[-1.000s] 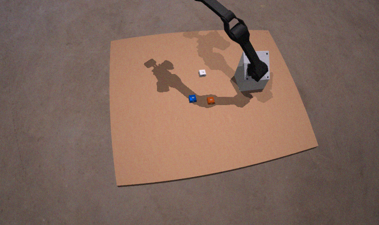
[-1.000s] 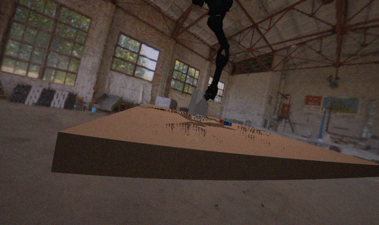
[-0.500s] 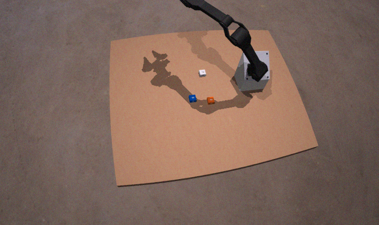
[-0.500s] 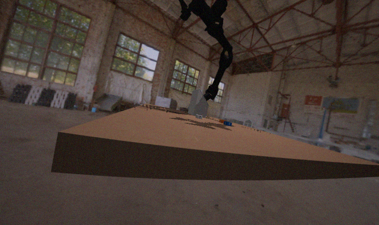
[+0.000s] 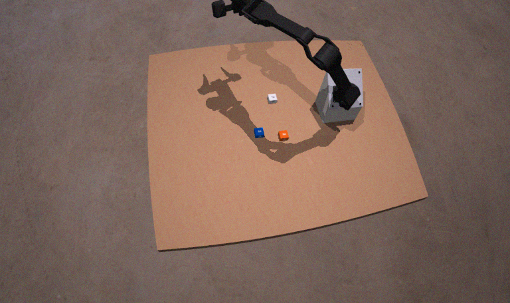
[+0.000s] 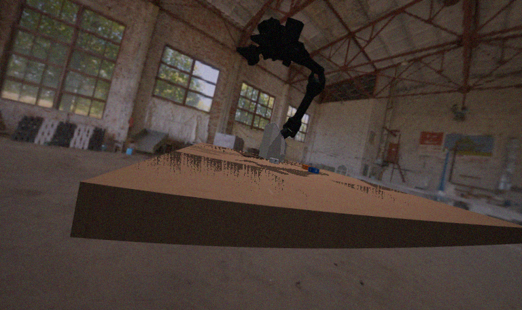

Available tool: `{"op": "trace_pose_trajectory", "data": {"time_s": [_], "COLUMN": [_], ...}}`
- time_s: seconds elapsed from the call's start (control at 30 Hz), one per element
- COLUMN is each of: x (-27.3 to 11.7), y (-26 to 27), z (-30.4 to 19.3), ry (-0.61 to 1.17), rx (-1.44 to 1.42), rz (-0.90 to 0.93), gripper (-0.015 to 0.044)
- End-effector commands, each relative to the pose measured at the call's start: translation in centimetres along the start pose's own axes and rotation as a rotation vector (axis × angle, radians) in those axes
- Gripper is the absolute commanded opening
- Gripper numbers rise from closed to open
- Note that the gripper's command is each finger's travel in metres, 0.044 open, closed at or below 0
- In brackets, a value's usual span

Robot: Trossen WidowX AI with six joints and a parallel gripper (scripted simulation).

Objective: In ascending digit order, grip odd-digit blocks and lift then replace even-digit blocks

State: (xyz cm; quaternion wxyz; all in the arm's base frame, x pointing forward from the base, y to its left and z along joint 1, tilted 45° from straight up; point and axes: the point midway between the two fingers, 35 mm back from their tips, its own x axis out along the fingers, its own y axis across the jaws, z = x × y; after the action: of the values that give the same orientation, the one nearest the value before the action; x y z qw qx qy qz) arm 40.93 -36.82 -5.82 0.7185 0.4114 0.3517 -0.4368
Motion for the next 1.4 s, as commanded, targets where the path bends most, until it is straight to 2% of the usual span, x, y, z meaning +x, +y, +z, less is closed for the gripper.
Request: {"op": "trace_pose_trajectory", "data": {"time_s": [0.0,0.33,0.7,1.37], "x": [-1.5,-6.5,-15.6,-15.8], "y": [-1.5,-4.2,-6.8,-6.9], "z": [-7.7,-18.9,-28.6,-28.8], "ry": [0.283,0.698,1.048,1.054], "rx": [-0.342,-0.772,-1.065,-1.069], "rz": [0.032,0.238,0.680,0.693], "gripper": [0.0400,0.0400,0.0400,0.0400]}}
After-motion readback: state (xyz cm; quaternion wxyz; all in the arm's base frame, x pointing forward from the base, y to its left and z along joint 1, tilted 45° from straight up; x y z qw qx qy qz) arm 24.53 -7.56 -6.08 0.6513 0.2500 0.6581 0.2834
